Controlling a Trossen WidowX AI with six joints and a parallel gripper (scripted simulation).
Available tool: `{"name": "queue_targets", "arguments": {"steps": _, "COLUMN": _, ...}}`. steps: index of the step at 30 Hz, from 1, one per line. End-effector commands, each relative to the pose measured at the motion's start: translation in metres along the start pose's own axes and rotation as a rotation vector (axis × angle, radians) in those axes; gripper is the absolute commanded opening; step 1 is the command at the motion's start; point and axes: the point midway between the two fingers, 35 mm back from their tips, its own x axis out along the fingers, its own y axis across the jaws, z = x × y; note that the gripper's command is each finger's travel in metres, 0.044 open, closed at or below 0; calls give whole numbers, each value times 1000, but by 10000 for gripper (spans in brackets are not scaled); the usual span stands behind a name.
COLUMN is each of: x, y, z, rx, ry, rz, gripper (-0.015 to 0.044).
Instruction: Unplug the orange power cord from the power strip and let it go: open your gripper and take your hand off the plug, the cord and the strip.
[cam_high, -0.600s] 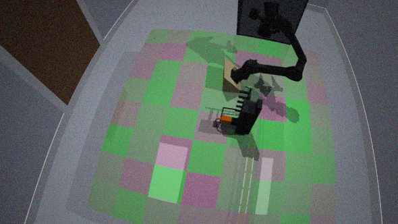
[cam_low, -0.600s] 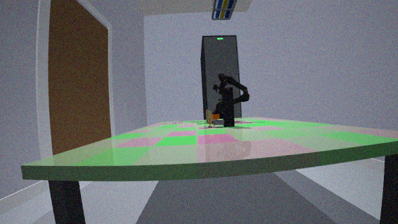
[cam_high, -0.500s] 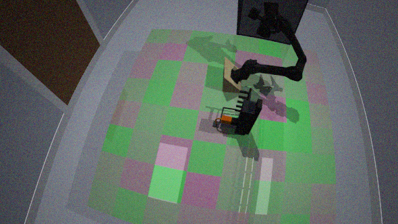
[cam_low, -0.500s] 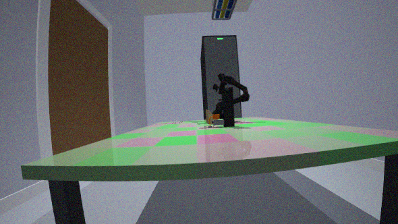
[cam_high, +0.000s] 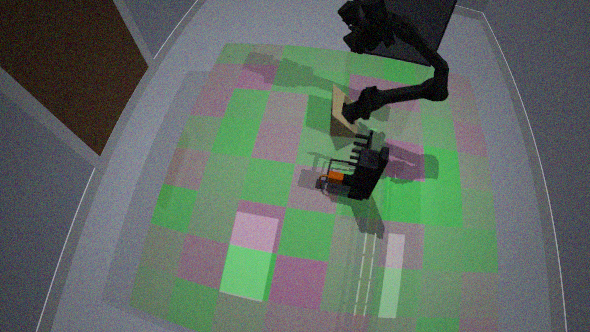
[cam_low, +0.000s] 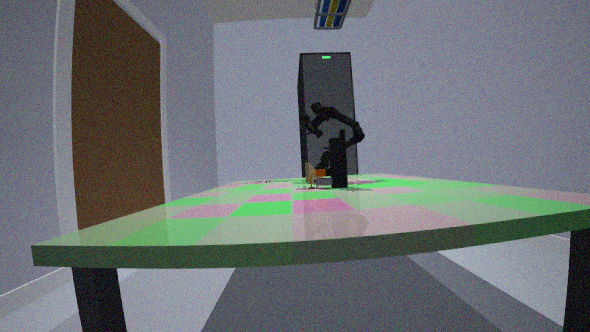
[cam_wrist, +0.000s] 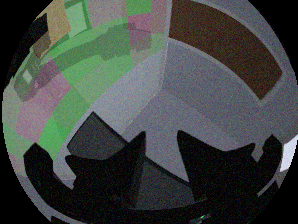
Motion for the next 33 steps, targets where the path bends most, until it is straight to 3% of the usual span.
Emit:
{"name": "queue_targets", "arguments": {"steps": 1, "x": -14, "y": -32, "z": 69, "rx": 177, "ry": -217, "rz": -31, "gripper": 160}}
{"name": "queue_targets", "arguments": {"steps": 11, "x": -47, "y": -34, "z": 195, "rx": 355, "ry": -499, "rz": 167, "gripper": 160}}
{"name": "queue_targets", "arguments": {"steps": 18, "x": -83, "y": -1, "z": 277, "rx": 505, "ry": -567, "rz": 415, "gripper": 160}}
{"name": "queue_targets", "arguments": {"steps": 25, "x": -118, "y": 41, "z": 340, "rx": 697, "ry": -498, "rz": 724, "gripper": 160}}
{"name": "queue_targets", "arguments": {"steps": 33, "x": -152, "y": 99, "z": 394, "rx": 908, "ry": -238, "rz": 1029, "gripper": 160}}
